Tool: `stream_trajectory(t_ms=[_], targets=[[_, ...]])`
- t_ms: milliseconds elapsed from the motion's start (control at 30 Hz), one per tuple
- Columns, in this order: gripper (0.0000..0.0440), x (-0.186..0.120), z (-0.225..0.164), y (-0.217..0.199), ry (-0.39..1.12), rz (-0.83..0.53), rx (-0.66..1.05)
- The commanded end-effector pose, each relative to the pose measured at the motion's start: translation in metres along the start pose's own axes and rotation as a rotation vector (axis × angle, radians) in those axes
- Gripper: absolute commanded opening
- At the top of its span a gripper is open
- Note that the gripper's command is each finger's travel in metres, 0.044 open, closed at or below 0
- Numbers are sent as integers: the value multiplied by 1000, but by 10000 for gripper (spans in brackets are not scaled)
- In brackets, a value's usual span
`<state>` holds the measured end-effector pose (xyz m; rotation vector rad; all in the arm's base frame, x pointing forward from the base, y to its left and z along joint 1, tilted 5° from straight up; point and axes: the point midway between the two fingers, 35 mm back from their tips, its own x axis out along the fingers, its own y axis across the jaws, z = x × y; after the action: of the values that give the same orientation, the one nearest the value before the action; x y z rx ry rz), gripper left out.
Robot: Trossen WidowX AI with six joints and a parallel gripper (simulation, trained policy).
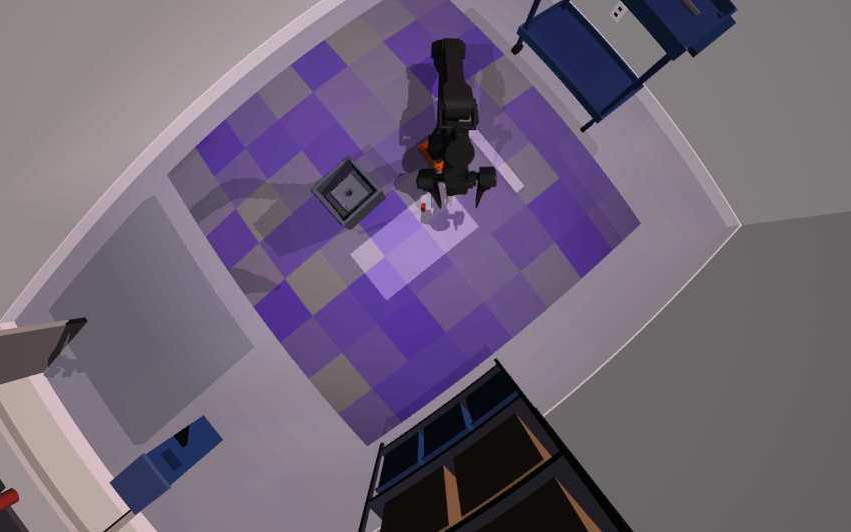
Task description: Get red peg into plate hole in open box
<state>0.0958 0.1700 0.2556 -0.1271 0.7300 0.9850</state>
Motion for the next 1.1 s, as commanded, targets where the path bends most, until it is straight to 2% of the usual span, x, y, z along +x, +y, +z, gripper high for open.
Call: stream_trajectory(t_ms=[0,1067], targets=[[440,9,-10,-13,54,-61,131],[440,57,-87,-93,239,-551,1115]])
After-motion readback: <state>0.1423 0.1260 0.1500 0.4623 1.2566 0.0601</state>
